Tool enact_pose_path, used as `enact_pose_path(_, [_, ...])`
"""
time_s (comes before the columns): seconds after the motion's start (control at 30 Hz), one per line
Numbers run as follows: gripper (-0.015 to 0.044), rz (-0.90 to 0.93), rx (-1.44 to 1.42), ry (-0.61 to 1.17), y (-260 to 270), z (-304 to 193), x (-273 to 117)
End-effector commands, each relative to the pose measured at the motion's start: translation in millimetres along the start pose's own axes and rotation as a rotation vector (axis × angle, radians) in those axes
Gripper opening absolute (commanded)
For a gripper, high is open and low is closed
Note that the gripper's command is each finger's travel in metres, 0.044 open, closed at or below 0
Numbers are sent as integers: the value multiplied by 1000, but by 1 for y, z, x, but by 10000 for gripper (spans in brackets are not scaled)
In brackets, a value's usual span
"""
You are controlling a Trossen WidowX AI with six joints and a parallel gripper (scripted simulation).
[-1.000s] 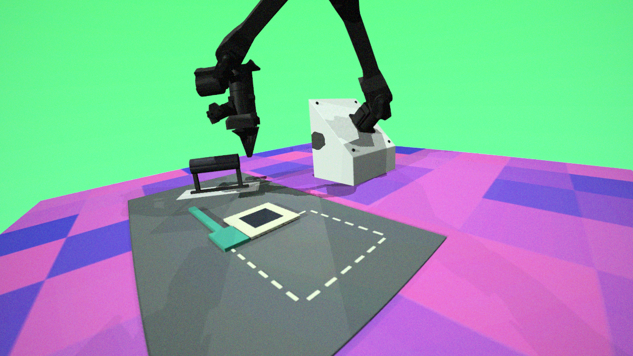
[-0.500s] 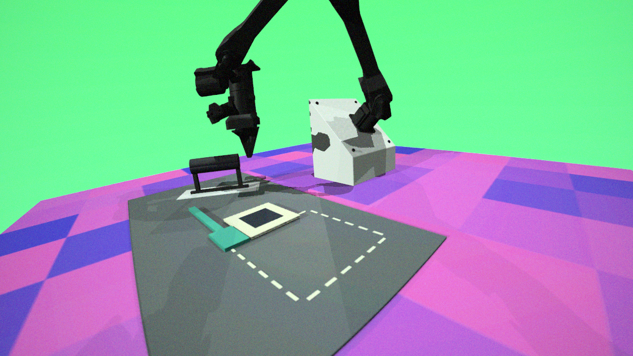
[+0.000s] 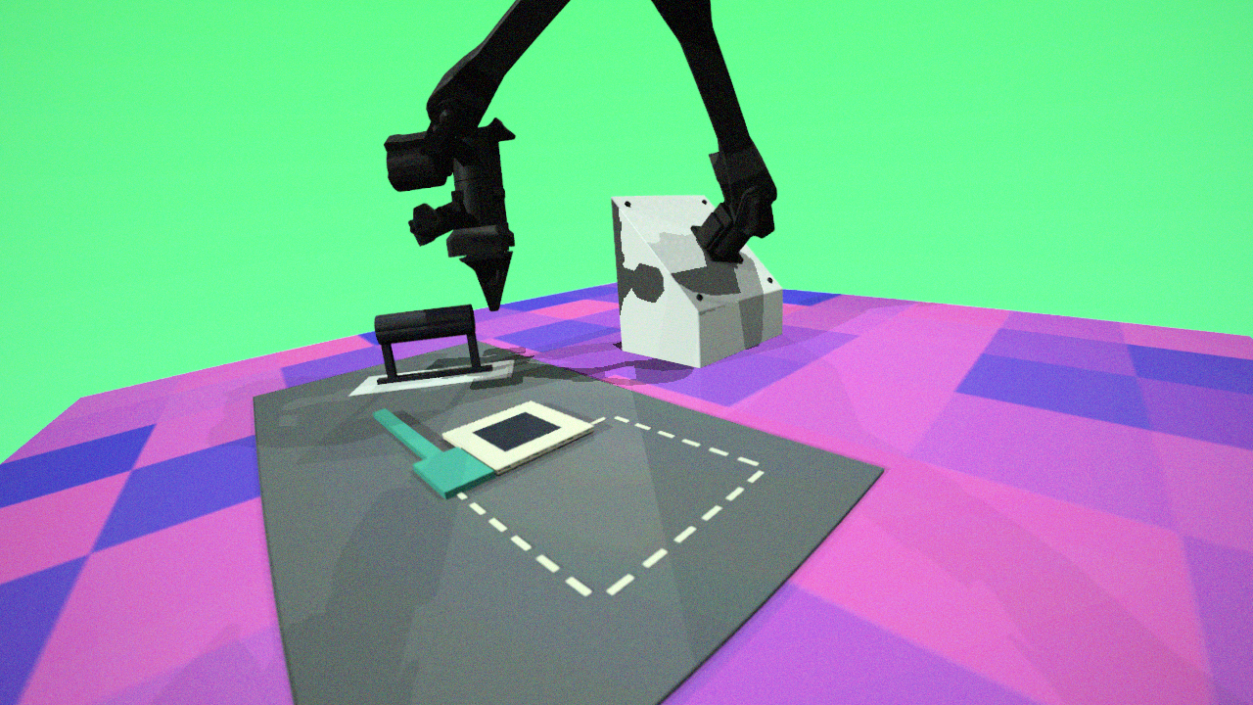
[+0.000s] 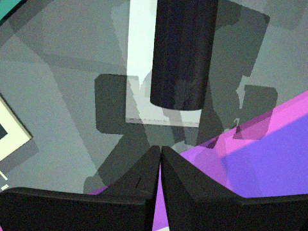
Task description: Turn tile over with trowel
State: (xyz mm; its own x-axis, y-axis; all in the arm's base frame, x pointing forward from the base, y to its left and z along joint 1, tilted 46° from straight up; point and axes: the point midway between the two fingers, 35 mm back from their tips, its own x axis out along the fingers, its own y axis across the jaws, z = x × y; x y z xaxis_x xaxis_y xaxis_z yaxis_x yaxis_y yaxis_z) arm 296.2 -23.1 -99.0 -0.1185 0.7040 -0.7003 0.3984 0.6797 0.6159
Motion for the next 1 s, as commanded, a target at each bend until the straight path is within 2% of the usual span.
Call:
enact_pose_path(0.0, [0, 0, 0, 0, 0, 0, 0])
enact_pose_path(0.2, [0, 0, 0, 0, 0, 0, 0])
enact_pose_path(0.4, [153, 0, 0, 0, 0, 1, -1])
enact_pose_path(0.57, [270, -4, 2, -3, -2, 37, -12])
enact_pose_path(0.8, [270, -9, 5, -8, -6, 84, -29])
enact_pose_path(0.97, [270, -10, 5, -8, -6, 88, -30])
